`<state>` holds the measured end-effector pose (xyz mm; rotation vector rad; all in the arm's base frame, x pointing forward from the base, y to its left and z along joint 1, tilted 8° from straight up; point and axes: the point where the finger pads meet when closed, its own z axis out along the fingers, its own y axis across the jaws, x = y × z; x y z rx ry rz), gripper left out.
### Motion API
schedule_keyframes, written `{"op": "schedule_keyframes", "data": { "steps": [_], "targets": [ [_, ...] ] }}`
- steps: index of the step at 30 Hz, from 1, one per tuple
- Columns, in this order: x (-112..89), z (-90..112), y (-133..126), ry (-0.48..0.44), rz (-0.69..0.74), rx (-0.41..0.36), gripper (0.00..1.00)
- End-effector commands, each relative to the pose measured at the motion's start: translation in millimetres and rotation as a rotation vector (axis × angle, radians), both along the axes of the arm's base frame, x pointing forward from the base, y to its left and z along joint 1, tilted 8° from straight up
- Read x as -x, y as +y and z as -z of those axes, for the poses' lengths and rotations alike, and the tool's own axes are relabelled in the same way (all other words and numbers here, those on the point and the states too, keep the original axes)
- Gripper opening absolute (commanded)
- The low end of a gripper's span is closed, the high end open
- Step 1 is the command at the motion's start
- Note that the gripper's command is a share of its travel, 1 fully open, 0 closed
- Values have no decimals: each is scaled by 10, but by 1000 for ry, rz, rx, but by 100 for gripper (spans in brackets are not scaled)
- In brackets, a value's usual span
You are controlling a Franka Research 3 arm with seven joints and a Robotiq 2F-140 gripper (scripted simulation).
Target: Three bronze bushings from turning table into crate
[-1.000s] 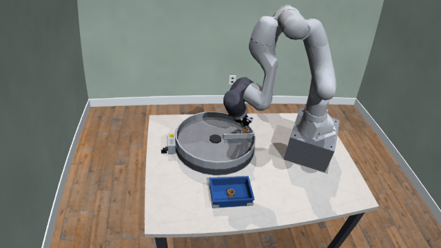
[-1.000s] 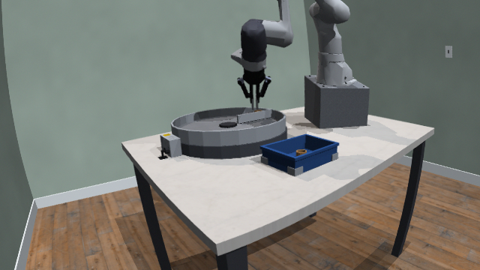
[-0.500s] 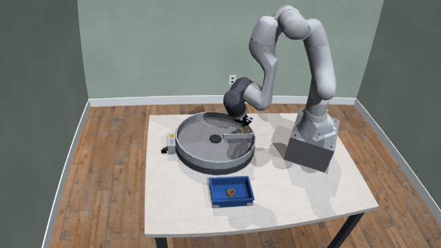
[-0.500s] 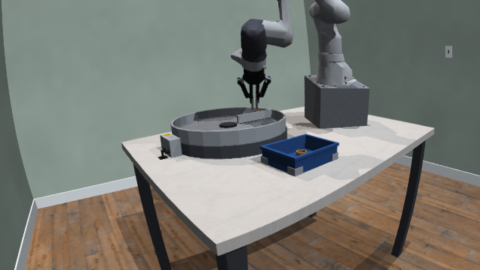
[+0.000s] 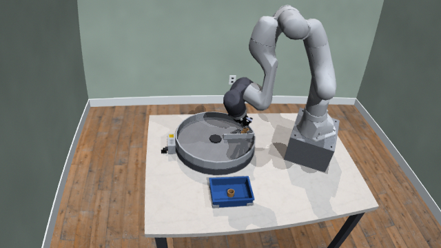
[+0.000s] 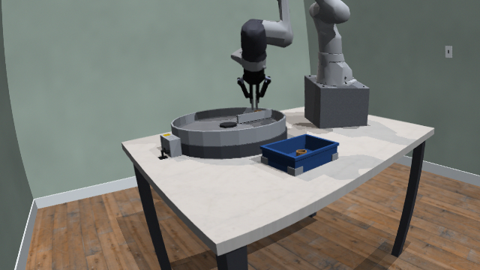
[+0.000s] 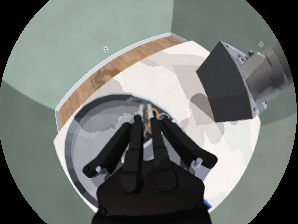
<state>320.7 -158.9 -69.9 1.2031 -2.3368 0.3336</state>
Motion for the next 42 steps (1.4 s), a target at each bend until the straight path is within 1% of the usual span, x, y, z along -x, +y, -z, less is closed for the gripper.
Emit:
{"op": "schedule_keyframes", "data": {
  "steps": [1, 4, 10, 14, 42],
  "targets": [
    [-12, 4, -1, -5, 3, 1, 6],
    [-14, 16, 1, -5, 3, 1, 6],
    [-22, 102, 14, -5, 3, 1, 6],
    [-23, 113, 15, -5, 3, 1, 6],
    [-23, 114, 16, -5, 3, 1, 6]
  ]
}}
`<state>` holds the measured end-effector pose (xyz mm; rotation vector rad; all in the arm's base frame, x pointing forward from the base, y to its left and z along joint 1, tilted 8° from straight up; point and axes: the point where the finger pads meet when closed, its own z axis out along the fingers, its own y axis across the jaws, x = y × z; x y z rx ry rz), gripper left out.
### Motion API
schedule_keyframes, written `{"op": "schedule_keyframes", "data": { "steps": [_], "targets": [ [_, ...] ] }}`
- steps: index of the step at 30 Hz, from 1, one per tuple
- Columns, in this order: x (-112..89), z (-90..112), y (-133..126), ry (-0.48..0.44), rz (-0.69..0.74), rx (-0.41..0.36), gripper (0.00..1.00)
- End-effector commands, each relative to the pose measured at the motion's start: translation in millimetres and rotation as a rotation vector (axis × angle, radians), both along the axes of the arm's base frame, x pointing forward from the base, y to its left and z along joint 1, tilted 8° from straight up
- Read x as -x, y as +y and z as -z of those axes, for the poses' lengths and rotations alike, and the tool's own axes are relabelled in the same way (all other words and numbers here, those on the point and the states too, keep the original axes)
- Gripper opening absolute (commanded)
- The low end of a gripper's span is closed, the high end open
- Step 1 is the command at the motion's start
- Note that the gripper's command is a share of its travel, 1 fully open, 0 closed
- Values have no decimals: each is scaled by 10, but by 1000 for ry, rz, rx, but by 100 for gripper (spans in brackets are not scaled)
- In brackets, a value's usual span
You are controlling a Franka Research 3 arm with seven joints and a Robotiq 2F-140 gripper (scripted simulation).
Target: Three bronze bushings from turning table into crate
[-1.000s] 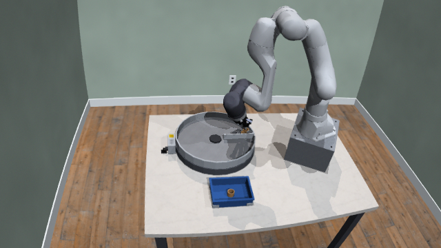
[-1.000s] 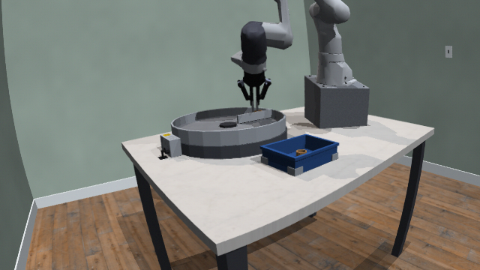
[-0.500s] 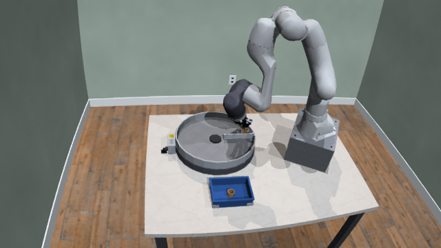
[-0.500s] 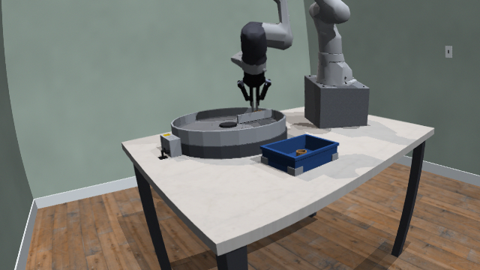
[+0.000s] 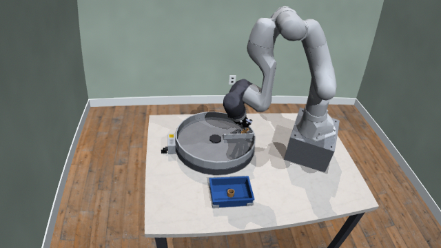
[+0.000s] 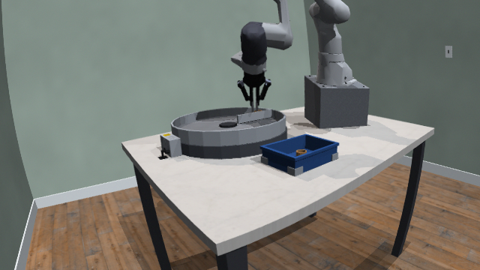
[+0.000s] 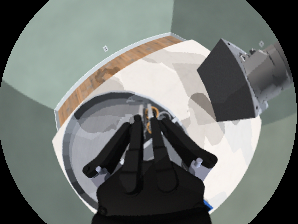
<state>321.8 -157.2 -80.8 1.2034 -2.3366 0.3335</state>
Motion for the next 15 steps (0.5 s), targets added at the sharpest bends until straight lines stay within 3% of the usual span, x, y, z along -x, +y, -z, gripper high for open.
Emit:
{"op": "schedule_keyframes", "data": {
  "steps": [1, 7, 8, 15],
  "targets": [
    [-12, 5, -1, -5, 3, 1, 6],
    [-12, 5, -1, -5, 3, 1, 6],
    [-12, 5, -1, -5, 3, 1, 0],
    [-12, 5, -1, -5, 3, 1, 0]
  ]
}}
